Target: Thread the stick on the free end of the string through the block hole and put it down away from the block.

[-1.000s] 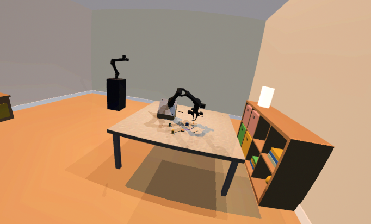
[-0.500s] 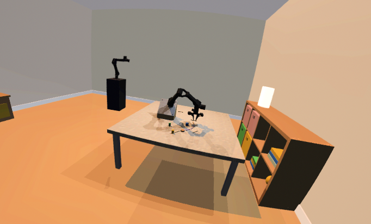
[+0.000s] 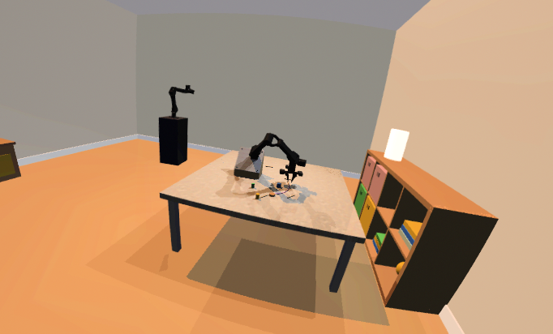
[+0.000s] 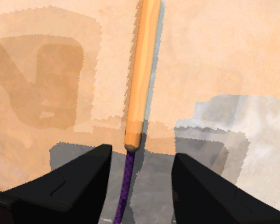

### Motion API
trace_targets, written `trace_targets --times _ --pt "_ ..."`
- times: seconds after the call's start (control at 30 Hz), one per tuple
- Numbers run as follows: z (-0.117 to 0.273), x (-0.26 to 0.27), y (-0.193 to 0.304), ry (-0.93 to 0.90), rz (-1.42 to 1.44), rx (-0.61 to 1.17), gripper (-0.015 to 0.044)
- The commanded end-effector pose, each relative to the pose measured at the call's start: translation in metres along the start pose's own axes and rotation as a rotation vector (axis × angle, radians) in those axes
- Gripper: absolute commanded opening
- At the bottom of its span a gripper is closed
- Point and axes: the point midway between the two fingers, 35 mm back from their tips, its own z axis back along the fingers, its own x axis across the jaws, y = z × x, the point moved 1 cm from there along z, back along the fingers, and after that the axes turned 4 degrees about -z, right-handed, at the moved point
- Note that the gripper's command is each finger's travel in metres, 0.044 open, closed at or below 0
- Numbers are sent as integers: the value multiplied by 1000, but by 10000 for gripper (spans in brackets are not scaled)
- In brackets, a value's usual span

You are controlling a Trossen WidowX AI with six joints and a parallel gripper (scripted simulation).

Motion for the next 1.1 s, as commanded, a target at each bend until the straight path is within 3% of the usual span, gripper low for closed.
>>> trace_targets --times 0.0,0.8,0.97,1.07 --pt "-9 3 -3 -5 11 -4 125" --pt "-22 4 -2 -5 11 -2 125" --pt "-22 3 -1 -5 5 2 0" --pt "-22 3 -1 -5 5 2 0"
